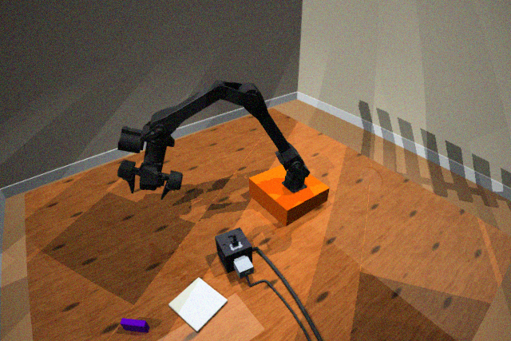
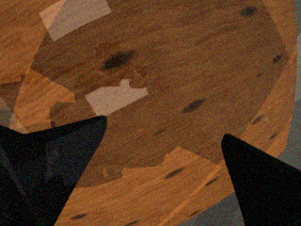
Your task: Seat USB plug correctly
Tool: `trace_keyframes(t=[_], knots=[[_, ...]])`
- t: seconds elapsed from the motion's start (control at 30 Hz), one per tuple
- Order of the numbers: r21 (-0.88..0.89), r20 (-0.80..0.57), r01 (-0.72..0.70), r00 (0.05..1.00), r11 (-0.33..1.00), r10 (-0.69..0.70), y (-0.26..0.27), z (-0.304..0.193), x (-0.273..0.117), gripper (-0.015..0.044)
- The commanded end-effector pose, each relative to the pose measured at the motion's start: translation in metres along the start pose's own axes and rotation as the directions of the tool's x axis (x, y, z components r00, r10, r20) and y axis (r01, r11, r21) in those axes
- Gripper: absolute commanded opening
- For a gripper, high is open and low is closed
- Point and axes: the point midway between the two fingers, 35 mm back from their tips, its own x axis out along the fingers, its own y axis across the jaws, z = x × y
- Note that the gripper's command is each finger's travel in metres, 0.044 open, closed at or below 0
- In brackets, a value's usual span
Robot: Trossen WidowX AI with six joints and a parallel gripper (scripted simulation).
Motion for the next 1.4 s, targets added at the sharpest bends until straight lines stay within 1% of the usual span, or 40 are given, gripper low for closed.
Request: trace_keyframes(t=[0.0,0.27,0.37,0.47,0.8,1.37], knots=[[-0.029,0.042,-0.074,0.996,0.997,0.075,0.037,0.059,-0.021,0.044],[-0.221,0.055,-0.232,0.967,0.947,0.249,0.139,0.159,-0.071,0.044],[-0.299,0.03,-0.29,0.949,0.909,0.313,0.184,0.185,-0.093,0.044],[-0.361,-0.004,-0.336,0.933,0.87,0.359,0.223,0.197,-0.112,0.044],[-0.367,-0.008,-0.34,0.932,0.866,0.363,0.227,0.194,-0.113,0.044],[-0.367,-0.008,-0.34,0.932,0.866,0.363,0.233,0.194,-0.097,0.044]])
